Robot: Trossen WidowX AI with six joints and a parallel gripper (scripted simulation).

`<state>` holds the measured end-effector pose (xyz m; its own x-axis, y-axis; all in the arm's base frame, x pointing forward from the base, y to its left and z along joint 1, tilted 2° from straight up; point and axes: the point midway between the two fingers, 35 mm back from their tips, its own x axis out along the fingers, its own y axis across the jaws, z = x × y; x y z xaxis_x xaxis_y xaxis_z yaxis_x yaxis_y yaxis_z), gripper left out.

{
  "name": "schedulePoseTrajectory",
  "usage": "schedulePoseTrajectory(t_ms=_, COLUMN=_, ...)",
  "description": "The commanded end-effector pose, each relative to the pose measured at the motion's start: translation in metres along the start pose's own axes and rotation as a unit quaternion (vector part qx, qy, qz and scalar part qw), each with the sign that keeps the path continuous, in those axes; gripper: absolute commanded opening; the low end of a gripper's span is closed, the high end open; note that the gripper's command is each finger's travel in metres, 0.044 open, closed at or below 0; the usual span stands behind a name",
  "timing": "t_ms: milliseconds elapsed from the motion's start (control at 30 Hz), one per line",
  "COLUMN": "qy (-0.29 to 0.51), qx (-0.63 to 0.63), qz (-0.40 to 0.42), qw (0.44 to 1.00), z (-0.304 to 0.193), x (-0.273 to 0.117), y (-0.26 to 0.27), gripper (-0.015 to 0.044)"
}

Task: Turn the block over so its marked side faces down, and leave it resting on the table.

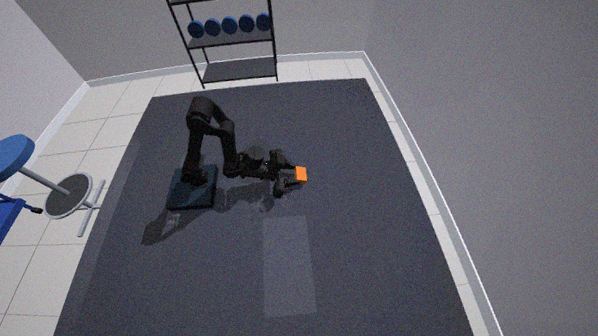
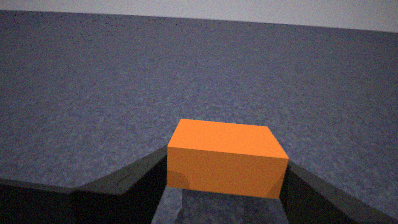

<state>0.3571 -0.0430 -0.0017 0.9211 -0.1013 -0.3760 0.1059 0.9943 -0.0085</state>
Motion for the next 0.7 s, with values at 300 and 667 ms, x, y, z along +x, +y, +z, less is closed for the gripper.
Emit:
schedulePoseTrajectory(t_ms=300, qy=-0.004, qx=-0.002, qz=0.002, qw=1.0, z=0.001, x=-0.0008, y=0.0006, gripper=0.0)
schedulePoseTrajectory(t_ms=667, qy=-0.004, qx=-0.002, qz=0.002, qw=1.0, z=0.001, x=-0.0008, y=0.0006, gripper=0.0289)
